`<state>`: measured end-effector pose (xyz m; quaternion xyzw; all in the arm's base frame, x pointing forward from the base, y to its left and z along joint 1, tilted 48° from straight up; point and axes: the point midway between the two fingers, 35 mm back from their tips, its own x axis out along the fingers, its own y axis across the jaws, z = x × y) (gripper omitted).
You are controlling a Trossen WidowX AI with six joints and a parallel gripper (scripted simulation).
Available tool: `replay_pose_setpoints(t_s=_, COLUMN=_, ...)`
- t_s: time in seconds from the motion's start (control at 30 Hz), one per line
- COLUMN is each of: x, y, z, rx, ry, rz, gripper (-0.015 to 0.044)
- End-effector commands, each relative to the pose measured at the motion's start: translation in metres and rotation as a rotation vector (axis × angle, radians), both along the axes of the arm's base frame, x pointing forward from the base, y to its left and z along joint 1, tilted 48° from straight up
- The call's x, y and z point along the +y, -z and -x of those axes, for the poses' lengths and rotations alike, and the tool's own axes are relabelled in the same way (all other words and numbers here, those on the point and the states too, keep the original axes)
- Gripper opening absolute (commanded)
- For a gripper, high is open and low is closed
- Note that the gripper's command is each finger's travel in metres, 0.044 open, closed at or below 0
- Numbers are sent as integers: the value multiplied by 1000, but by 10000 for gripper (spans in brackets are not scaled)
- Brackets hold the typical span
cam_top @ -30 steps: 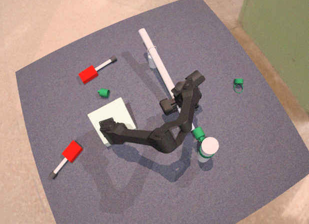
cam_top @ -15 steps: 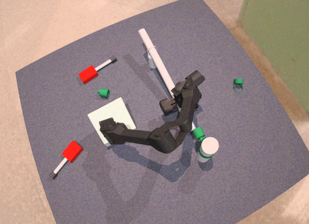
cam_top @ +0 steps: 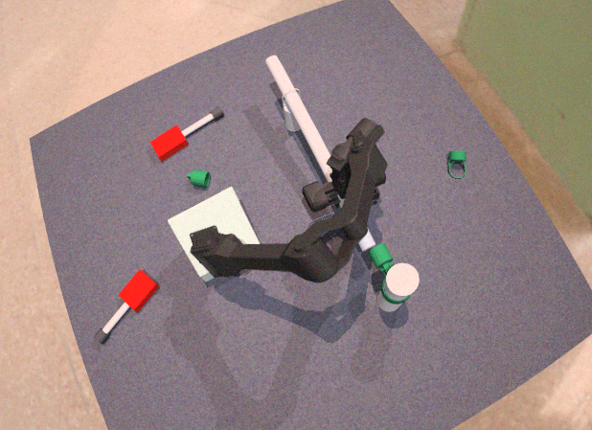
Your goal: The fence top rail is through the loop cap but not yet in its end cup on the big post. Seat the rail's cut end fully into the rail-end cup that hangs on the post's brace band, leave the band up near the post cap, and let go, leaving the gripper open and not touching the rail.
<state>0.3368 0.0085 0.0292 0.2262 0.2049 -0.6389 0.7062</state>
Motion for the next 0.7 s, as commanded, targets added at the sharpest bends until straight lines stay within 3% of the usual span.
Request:
replay_pose_setpoints(t_s=0.0, x=13, y=-12, z=2, rx=-14, ry=-7, rz=52, gripper=0)
replay_pose_setpoints(t_s=0.23, x=29, y=-32, z=6, rx=-42, ry=-14, rz=132, gripper=0)
replay_pose_setpoints(t_s=0.67, x=26, y=-27, z=6, rx=-32, ry=-7, rz=115, gripper=0)
